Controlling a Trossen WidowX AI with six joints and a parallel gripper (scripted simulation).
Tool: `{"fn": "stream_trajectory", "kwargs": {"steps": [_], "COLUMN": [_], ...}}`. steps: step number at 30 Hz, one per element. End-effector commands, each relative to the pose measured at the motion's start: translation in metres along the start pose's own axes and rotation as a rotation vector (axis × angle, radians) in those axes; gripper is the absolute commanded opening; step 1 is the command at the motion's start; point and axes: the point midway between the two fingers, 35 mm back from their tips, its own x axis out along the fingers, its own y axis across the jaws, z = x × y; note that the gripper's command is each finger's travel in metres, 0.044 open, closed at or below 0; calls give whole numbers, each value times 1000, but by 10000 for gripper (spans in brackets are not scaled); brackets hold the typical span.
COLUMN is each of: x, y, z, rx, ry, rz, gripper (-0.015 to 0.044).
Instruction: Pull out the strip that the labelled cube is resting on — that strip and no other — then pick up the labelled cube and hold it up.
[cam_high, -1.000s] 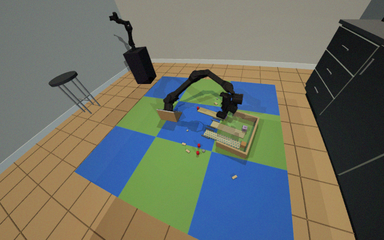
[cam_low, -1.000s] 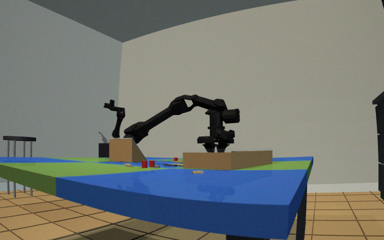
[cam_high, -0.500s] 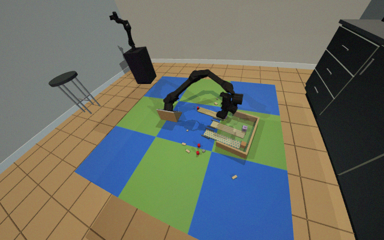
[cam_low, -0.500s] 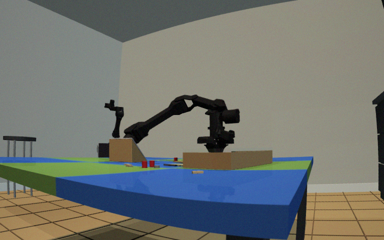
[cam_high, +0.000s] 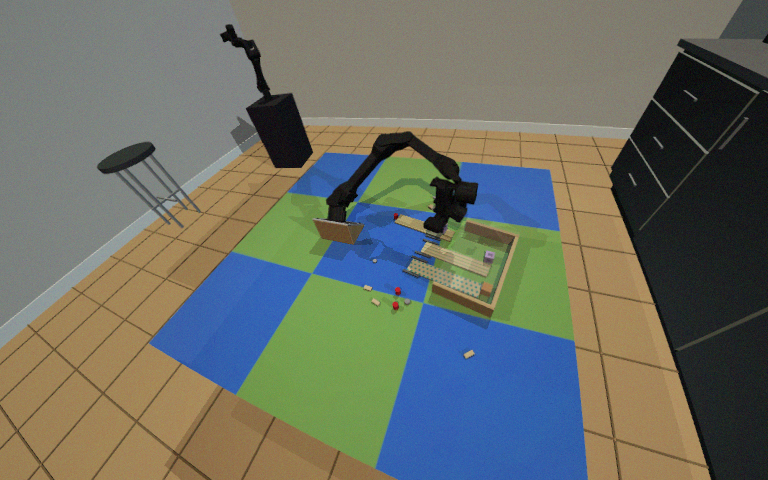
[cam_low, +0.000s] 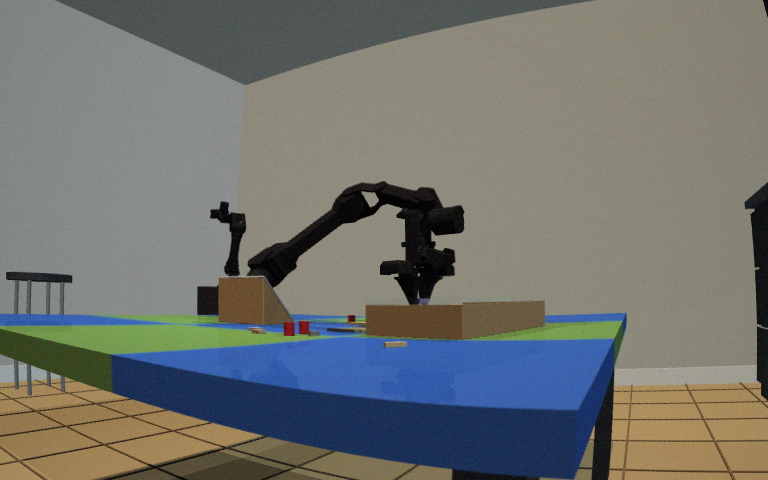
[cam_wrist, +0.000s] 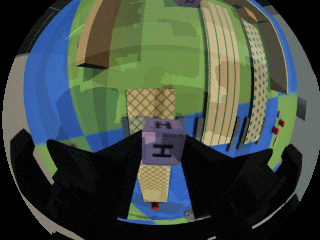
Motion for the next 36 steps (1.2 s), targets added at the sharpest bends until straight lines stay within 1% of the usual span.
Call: {"fn": "stream_trajectory", "kwargs": {"steps": [1,11,36], "x": [-10,-16,-16], "y": [-9,-16,-59], "z": [-17,-30,-109], "rx": [1,3,7], "ry": [8,9,13], "rz": [-3,-2,-5], "gripper": [0,0,0]}}
